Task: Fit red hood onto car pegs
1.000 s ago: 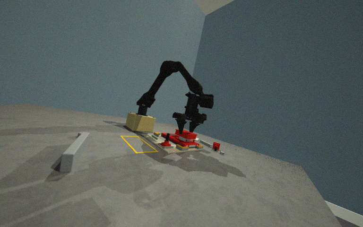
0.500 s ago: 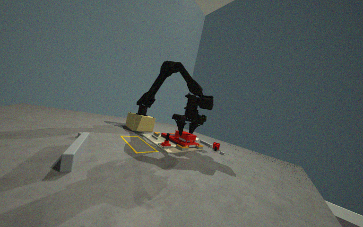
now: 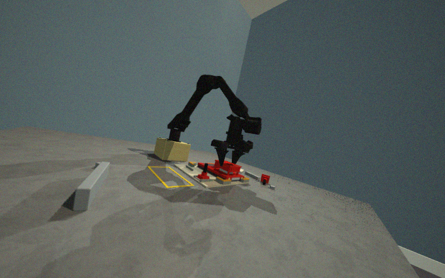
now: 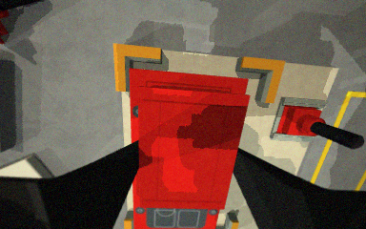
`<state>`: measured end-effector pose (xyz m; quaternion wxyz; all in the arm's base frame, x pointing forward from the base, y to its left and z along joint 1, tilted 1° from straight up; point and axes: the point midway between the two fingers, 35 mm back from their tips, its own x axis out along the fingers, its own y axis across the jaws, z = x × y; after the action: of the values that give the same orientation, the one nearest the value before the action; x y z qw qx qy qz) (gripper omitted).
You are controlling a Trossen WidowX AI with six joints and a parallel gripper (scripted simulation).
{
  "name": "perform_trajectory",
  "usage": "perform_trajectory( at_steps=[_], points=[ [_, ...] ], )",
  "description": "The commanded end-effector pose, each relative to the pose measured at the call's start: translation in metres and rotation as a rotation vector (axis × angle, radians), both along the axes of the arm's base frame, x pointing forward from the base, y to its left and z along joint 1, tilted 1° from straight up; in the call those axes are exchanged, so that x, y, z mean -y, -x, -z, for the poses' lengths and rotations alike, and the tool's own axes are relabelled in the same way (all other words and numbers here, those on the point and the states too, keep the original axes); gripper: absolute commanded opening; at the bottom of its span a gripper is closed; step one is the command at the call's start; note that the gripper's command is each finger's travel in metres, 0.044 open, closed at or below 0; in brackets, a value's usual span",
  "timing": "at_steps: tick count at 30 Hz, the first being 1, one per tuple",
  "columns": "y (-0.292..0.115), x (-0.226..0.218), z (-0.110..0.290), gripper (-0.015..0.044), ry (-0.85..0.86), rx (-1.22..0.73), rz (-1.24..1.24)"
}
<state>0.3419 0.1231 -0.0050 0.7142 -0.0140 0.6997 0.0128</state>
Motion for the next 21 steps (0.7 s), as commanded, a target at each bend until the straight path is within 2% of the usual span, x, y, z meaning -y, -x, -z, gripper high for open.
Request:
perform_trajectory(
  at_steps=[1,21],
  points=[
    [-0.0006,-0.0005,-0.0006,0.0,-0.002,0.0,0.002],
    [-0.0003,-0.0003,-0.0058,0.0,-0.001,0.0,0.001]
  ],
)
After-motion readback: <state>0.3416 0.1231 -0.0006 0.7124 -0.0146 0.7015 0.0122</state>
